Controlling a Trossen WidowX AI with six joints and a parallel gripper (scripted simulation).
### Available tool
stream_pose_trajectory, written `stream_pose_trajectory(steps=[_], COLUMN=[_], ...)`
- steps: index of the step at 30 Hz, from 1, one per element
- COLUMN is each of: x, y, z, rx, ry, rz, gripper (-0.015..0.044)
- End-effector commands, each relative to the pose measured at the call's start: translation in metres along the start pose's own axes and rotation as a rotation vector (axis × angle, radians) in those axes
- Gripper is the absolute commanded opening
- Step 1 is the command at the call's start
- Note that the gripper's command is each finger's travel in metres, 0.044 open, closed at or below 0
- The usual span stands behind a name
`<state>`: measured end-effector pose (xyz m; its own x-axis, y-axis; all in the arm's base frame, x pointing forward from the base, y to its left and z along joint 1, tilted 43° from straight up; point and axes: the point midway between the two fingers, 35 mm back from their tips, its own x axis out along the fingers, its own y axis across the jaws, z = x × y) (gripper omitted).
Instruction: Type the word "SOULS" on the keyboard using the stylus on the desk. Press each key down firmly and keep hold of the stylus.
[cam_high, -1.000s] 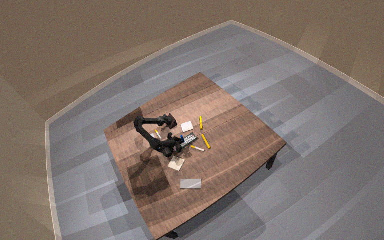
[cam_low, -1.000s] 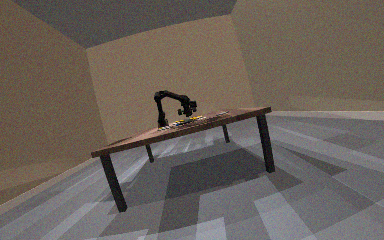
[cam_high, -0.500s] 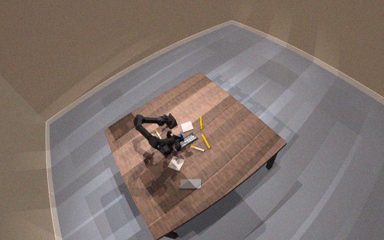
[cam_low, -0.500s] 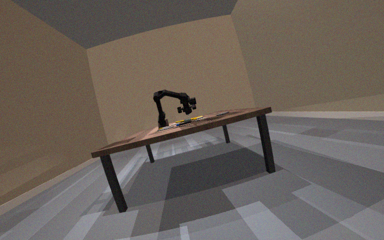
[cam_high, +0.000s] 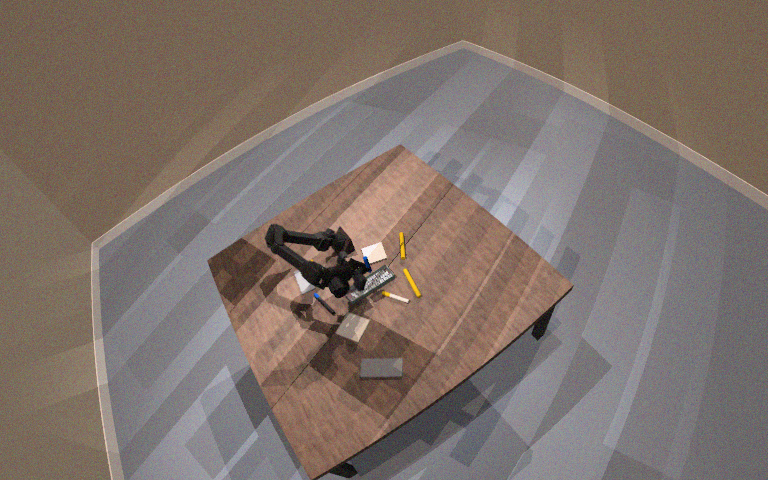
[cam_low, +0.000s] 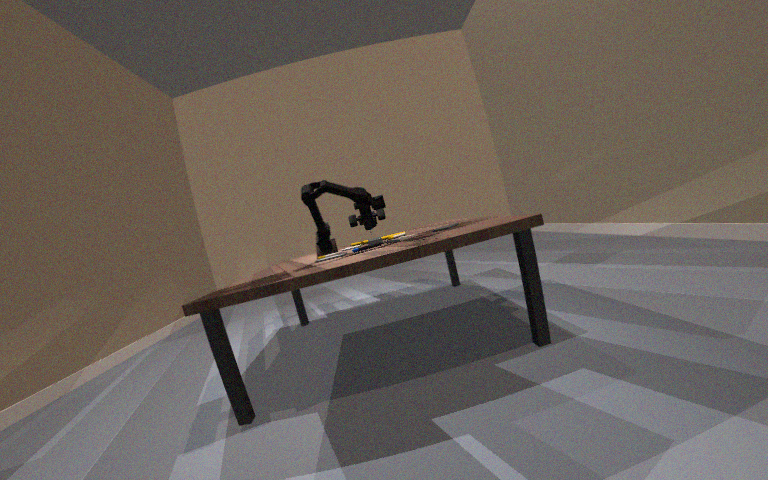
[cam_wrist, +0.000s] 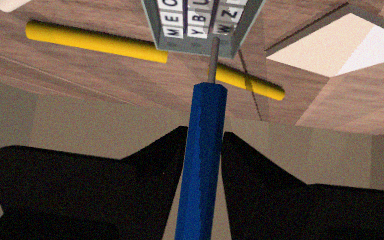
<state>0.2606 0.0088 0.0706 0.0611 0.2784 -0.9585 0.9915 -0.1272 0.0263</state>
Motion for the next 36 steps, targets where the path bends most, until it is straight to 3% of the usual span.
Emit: stream_pose_trajectory(steps=[1, 13, 16, 36], x=[0.007, 0.017, 0.019, 0.025], y=[-0.008, -0.009, -0.008, -0.008], z=[-0.005, 0.011, 0.013, 0.023], rx=[0.001, 0.001, 0.001, 0.001], ry=[0.005, 0.004, 0.004, 0.003], rz=[0.000, 0.000, 0.000, 0.000], gripper=[0.0000, 0.0000, 0.0079, 0.0081])
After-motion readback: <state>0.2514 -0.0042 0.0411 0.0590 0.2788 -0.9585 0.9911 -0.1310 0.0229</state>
